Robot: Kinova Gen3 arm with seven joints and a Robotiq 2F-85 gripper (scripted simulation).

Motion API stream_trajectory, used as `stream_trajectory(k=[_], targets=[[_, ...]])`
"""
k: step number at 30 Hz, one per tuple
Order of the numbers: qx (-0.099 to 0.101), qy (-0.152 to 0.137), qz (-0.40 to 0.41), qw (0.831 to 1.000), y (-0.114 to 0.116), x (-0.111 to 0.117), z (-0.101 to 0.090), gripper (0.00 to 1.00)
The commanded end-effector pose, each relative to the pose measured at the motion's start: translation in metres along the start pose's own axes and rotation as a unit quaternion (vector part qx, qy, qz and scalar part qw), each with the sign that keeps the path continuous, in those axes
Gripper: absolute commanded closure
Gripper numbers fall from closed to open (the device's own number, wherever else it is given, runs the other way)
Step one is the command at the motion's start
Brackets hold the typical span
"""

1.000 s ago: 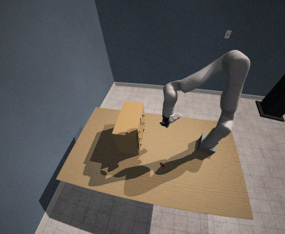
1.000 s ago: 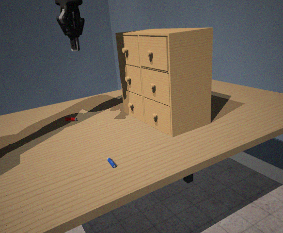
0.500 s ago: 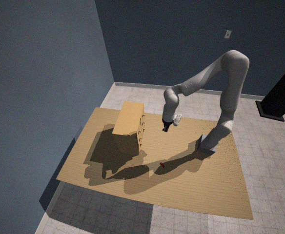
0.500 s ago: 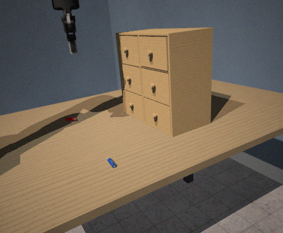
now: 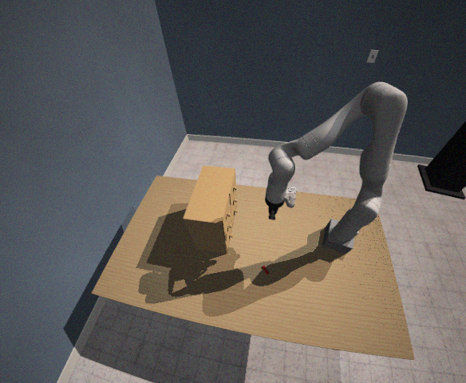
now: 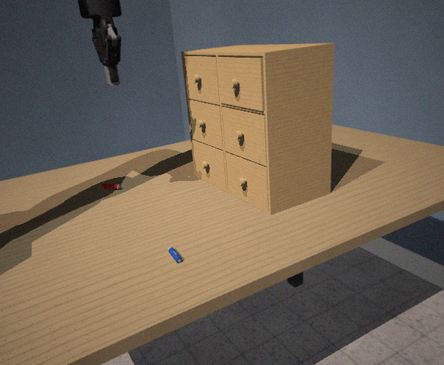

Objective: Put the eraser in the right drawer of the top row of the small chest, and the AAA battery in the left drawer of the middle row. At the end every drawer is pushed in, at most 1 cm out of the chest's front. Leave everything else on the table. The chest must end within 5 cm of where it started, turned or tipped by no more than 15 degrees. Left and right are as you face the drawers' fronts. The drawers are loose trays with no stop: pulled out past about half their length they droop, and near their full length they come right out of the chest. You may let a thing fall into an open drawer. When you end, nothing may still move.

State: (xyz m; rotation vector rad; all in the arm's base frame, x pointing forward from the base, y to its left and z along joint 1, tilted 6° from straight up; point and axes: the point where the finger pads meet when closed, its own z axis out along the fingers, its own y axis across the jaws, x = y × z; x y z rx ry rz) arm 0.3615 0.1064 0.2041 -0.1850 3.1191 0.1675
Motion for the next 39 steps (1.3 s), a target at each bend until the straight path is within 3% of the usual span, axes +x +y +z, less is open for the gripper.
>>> stream_trajectory(k=[1,39], targets=[[-0.001,-0.001,-0.008,1.0,0.0008,0.0,-0.0001,1.0],[-0.002,-0.011,-0.025,1.0,0.0031,-0.0023,0.003,1.0]])
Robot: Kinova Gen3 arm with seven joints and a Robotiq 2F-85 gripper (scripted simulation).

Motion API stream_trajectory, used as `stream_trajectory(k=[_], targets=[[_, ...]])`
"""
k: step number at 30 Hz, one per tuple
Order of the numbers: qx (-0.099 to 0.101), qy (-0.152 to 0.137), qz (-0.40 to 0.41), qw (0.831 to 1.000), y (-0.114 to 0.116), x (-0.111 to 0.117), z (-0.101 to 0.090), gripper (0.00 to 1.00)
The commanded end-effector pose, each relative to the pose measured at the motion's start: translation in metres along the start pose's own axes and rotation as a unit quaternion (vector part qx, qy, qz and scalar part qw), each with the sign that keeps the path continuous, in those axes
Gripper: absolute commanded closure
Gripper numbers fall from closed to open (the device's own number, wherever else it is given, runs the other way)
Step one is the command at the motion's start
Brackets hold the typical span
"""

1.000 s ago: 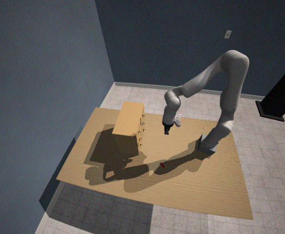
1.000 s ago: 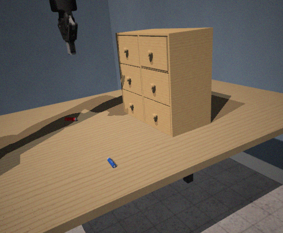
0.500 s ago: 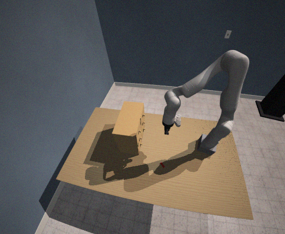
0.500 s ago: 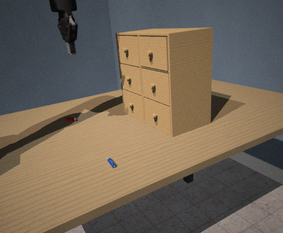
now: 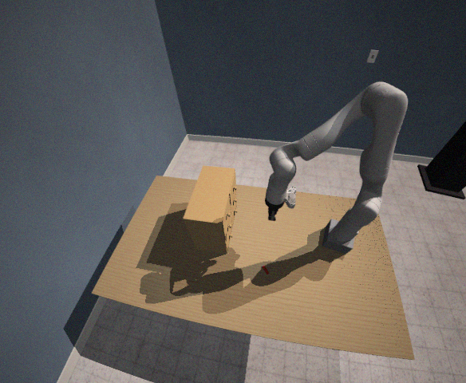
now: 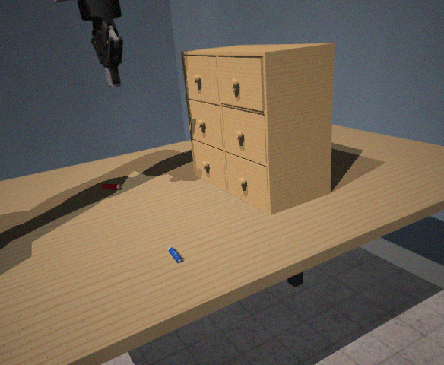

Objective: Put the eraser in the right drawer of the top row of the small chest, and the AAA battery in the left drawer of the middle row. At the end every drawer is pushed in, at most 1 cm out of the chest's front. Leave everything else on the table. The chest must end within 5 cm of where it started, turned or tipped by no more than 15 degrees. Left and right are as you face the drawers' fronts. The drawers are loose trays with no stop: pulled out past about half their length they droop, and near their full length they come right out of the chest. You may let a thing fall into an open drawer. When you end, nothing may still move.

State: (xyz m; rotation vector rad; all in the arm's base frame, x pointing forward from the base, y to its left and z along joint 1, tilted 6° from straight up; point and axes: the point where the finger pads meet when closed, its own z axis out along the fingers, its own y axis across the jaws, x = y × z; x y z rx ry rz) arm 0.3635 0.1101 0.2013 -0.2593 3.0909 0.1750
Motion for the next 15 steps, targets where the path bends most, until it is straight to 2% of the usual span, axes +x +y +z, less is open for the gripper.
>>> stream_trajectory(k=[1,15], targets=[[0.0,-0.001,0.0,1.0,0.0,0.0001,-0.0002,1.0],[0.0,-0.025,0.0,1.0,-0.0001,-0.0062,0.008,1.0]])
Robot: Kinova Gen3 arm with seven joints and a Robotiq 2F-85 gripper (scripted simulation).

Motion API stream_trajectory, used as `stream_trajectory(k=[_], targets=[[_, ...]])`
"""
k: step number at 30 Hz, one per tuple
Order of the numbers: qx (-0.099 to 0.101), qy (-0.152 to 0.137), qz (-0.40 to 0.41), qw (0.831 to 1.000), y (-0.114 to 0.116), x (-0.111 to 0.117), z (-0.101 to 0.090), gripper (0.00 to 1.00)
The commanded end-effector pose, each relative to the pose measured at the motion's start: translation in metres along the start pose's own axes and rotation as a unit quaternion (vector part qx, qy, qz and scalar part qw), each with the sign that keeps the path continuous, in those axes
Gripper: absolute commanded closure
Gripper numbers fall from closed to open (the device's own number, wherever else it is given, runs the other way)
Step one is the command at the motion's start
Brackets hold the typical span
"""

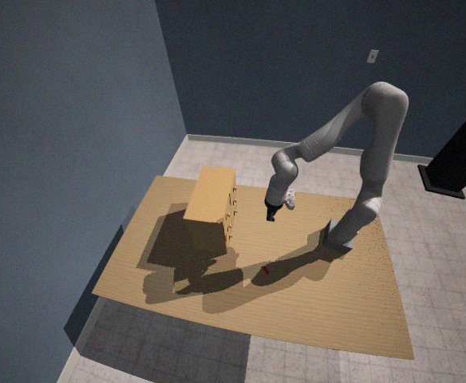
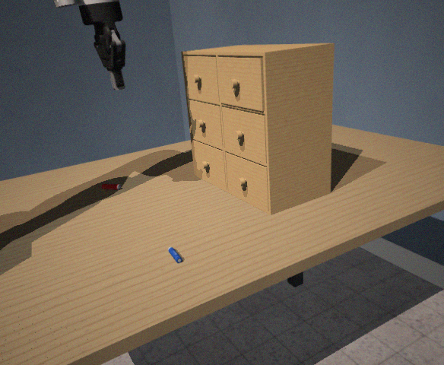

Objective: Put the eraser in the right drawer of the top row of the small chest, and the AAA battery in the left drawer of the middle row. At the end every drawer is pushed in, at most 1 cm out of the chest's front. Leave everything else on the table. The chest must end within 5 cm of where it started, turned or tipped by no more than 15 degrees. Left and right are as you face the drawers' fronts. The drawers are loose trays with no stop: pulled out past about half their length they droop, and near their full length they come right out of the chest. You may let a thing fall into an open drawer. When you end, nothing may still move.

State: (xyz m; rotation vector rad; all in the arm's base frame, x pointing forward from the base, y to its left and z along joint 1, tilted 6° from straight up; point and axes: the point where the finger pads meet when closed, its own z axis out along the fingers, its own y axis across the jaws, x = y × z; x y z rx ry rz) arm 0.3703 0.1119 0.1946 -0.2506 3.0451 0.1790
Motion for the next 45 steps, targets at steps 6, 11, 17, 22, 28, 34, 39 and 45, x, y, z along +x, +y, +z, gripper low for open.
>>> stream_trajectory(k=[6,11,17,22,28,34,39,45], targets=[[0.0,-0.012,-0.001,1.0,0.0,-0.002,0.005,1.0],[0.001,-0.028,-0.001,1.0,0.0,-0.006,0.01,1.0],[0.001,-0.048,-0.001,0.999,0.0,-0.011,0.017,1.0],[0.001,-0.06,-0.001,0.998,0.0,-0.013,0.021,1.0],[0.001,-0.084,-0.001,0.996,0.0,-0.019,0.029,1.0],[0.001,-0.11,-0.001,0.994,0.0,-0.025,0.038,1.0],[0.001,-0.122,-0.001,0.993,-0.001,-0.029,0.042,1.0],[0.002,-0.143,-0.001,0.99,-0.001,-0.034,0.05,1.0]])
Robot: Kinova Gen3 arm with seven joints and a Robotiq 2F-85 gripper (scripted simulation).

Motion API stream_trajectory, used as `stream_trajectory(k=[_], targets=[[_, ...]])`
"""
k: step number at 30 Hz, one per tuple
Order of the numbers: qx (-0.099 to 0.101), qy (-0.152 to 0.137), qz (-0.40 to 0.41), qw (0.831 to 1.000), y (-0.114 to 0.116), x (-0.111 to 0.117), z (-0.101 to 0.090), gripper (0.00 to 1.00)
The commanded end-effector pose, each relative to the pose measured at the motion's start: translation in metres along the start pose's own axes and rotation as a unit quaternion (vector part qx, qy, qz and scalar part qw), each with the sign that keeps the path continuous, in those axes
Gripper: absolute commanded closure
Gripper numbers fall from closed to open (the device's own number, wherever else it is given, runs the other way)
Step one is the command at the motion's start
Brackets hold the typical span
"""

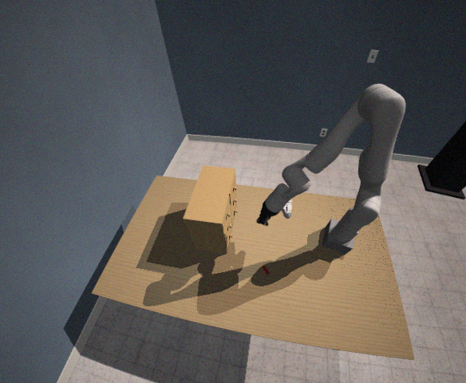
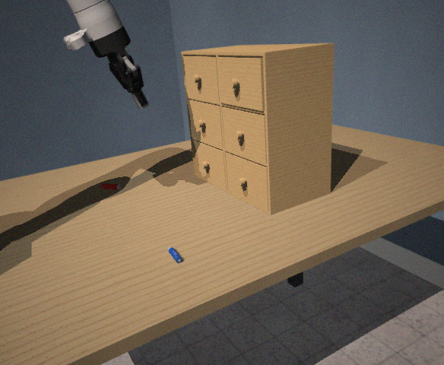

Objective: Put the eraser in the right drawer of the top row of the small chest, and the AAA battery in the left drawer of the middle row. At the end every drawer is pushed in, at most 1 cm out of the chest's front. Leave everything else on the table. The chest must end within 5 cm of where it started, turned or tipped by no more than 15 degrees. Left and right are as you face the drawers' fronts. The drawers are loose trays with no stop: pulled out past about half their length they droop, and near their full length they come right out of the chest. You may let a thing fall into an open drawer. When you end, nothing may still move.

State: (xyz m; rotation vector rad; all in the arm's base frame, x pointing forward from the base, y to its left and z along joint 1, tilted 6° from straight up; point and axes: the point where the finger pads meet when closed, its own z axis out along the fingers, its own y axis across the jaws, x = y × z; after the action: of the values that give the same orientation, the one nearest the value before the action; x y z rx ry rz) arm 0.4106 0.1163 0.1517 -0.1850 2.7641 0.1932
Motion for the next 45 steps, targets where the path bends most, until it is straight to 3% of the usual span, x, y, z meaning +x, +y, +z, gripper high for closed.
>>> stream_trajectory(k=[1,24,45], targets=[[-0.001,-0.004,-0.008,1.0,0.006,0.003,0.004,1.0],[0.0,-0.048,-0.008,0.999,0.006,-0.003,0.022,1.0],[0.0,-0.071,-0.008,0.997,0.005,-0.005,0.032,1.0]])
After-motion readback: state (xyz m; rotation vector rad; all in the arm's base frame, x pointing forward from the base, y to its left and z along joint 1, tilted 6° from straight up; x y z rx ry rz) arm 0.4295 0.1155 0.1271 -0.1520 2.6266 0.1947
